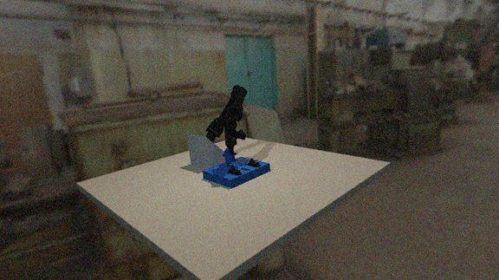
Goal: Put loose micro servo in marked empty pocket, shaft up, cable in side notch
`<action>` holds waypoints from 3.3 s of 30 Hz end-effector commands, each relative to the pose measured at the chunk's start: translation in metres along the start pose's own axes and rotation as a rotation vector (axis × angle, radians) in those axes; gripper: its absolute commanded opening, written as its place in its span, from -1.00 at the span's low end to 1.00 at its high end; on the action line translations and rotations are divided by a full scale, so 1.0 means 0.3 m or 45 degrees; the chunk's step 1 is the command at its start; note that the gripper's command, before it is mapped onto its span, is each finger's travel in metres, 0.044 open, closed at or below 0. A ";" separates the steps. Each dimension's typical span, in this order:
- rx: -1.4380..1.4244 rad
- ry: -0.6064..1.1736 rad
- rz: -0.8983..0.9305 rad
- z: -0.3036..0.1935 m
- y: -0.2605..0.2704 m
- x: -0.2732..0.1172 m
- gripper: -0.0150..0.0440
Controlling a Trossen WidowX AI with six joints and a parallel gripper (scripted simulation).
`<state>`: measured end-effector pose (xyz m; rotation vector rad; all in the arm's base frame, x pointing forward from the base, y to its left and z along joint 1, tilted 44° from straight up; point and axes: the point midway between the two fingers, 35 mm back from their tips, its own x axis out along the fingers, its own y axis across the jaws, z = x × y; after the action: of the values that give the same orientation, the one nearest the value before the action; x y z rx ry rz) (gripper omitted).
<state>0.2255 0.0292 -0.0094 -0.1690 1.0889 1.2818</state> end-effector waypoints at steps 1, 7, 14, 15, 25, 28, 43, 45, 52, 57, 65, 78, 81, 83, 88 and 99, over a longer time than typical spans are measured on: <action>0.154 0.004 -0.010 0.000 -0.008 -0.005 -0.49; 0.420 0.003 -0.011 0.000 -0.008 -0.005 -0.49; 0.730 0.001 -0.011 0.000 -0.008 -0.005 -0.49; 0.774 0.001 -0.011 0.000 -0.008 -0.005 -0.49; 1.107 0.000 -0.011 0.000 -0.008 -0.005 -0.49; 1.107 0.000 -0.011 0.004 -0.013 -0.005 -0.49; 1.104 -0.003 -0.013 0.127 -0.156 -0.007 -0.49; 1.103 -0.004 -0.013 0.145 -0.176 -0.008 -0.49; 1.102 -0.005 -0.013 0.204 -0.244 -0.008 -0.49; 1.101 -0.006 -0.014 0.239 -0.283 -0.009 -0.49; 1.101 -0.006 -0.013 0.241 -0.285 0.007 -0.49; 1.101 -0.007 -0.012 0.242 -0.284 0.058 -0.49; 1.101 -0.007 -0.012 0.242 -0.284 0.058 -0.49; 1.101 -0.007 -0.012 0.242 -0.284 0.058 -0.49; 1.101 -0.007 -0.012 0.242 -0.284 0.065 -0.49; 1.101 -0.007 -0.012 0.242 -0.284 0.105 -0.49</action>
<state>0.3334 0.0663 -0.0296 0.4672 1.5377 0.7107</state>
